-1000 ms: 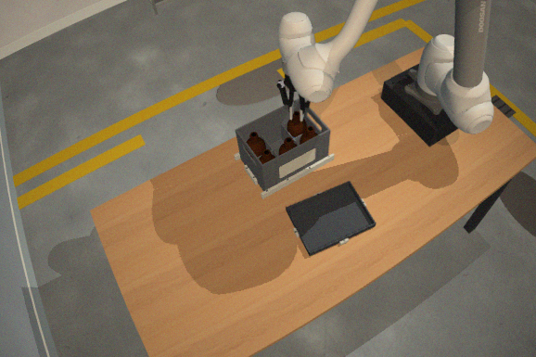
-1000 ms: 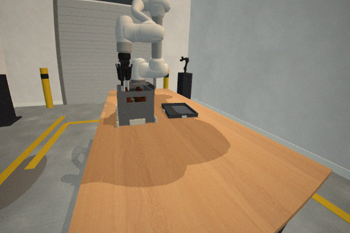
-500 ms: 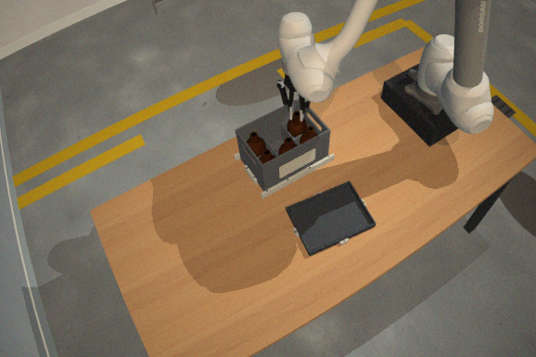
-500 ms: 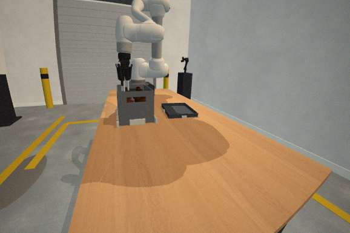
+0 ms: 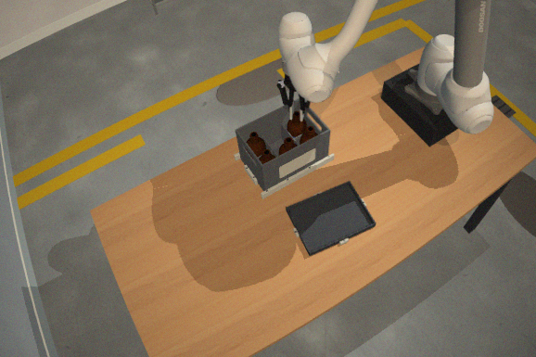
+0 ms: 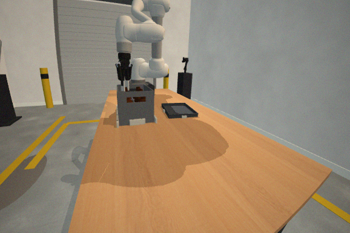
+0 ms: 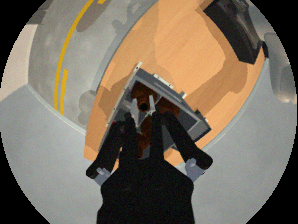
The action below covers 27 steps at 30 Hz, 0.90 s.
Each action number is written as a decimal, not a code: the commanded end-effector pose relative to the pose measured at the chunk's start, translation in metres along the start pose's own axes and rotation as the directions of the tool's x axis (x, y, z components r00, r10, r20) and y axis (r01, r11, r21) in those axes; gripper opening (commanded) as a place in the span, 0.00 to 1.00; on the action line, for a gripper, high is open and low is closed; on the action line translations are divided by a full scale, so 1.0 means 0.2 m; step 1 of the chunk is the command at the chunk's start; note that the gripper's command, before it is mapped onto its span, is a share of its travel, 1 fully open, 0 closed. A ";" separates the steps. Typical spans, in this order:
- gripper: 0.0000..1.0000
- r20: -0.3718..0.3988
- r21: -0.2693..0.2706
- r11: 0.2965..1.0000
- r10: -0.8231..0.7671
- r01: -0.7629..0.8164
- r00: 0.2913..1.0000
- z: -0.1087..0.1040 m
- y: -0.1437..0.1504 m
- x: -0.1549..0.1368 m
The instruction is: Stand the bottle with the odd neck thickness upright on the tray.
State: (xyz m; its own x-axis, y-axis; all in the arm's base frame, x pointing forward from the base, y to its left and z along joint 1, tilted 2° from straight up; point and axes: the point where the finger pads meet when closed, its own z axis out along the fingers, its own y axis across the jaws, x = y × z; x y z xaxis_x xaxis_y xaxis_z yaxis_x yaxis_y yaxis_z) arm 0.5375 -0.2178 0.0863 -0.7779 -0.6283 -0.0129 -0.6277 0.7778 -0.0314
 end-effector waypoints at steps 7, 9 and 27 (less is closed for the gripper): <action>0.00 0.001 -0.003 1.000 -0.003 0.003 1.000 0.01 0.00 0.01; 0.00 0.001 -0.003 1.000 -0.003 0.003 1.000 0.01 0.00 0.01; 0.38 0.001 -0.003 1.000 -0.003 0.003 1.000 0.01 0.00 0.01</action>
State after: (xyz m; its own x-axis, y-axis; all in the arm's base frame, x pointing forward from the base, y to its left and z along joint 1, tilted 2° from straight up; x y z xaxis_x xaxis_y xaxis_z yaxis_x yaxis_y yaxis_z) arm 0.5375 -0.2178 0.0863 -0.7779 -0.6283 -0.0129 -0.6277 0.7778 -0.0314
